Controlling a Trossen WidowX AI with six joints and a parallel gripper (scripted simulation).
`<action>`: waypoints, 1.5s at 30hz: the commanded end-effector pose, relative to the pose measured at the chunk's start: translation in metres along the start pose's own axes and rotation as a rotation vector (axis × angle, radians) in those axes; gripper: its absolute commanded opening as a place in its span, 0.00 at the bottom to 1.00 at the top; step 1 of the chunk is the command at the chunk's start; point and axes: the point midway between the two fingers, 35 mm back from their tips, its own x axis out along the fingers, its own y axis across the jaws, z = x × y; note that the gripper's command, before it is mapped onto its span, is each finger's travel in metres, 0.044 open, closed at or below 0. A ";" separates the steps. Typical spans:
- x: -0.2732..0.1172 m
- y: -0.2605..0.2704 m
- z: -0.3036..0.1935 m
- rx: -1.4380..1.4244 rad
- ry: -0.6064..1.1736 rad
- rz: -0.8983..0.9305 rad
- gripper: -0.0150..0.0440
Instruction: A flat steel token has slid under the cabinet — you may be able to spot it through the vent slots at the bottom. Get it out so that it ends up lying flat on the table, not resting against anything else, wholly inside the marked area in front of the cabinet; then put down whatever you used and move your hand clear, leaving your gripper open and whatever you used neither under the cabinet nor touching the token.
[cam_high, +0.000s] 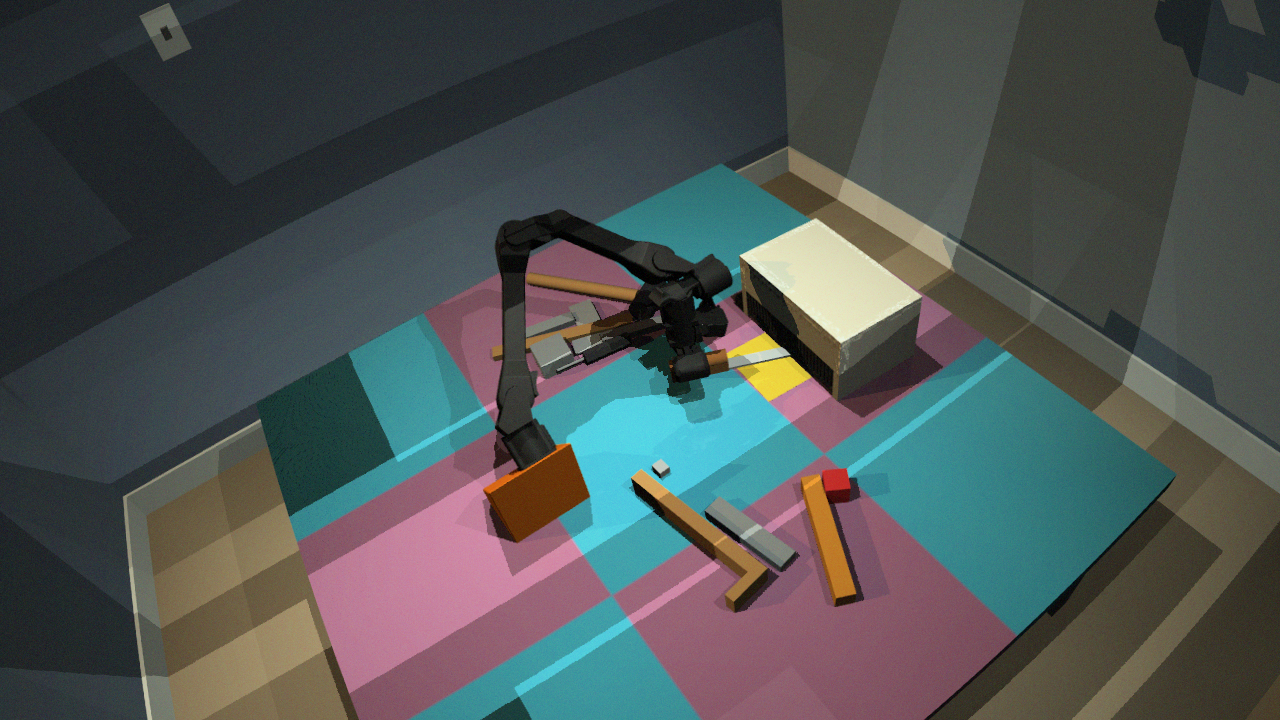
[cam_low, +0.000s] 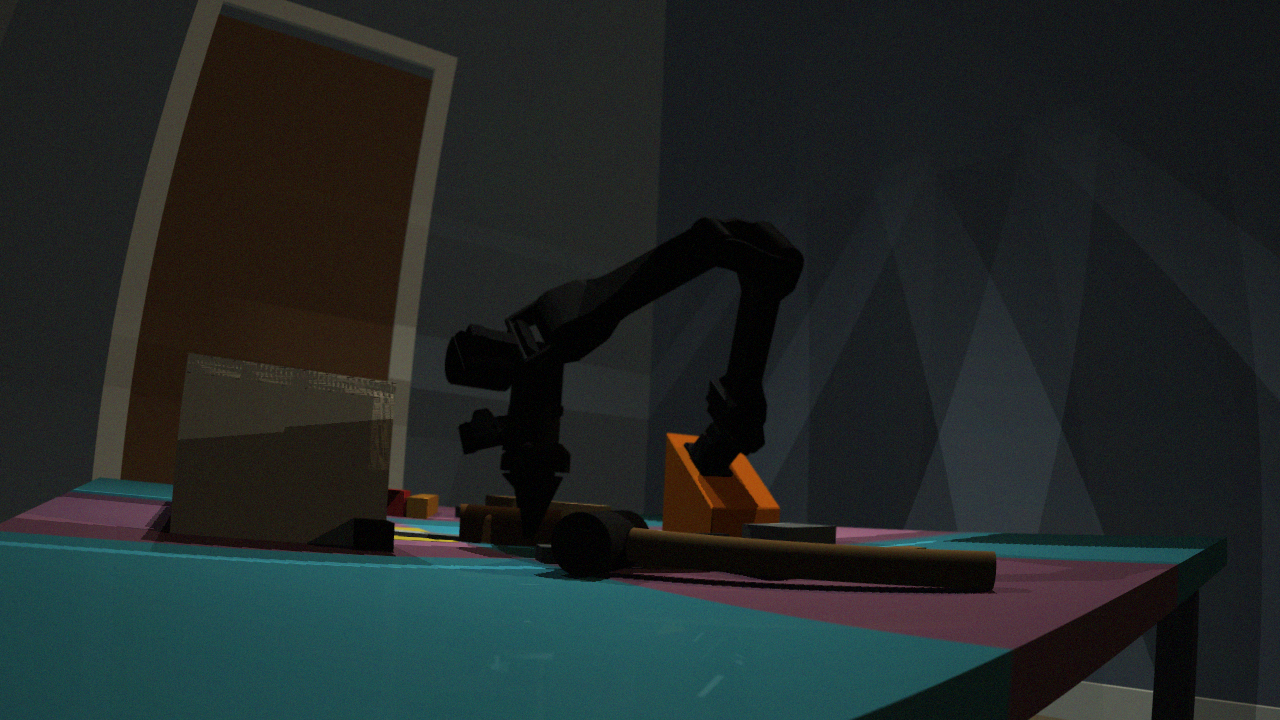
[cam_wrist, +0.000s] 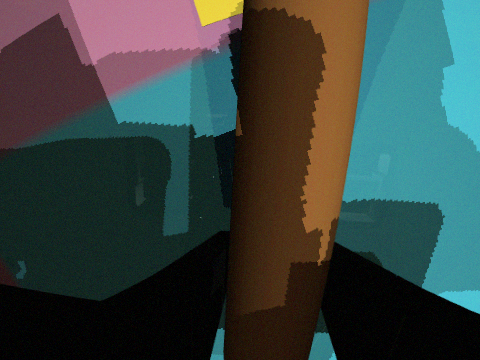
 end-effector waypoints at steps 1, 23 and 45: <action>0.001 0.000 -0.006 0.005 0.004 -0.001 0.25; 0.001 0.000 -0.032 0.006 0.006 -0.001 0.25; 0.001 0.000 -0.059 0.007 0.007 -0.001 0.25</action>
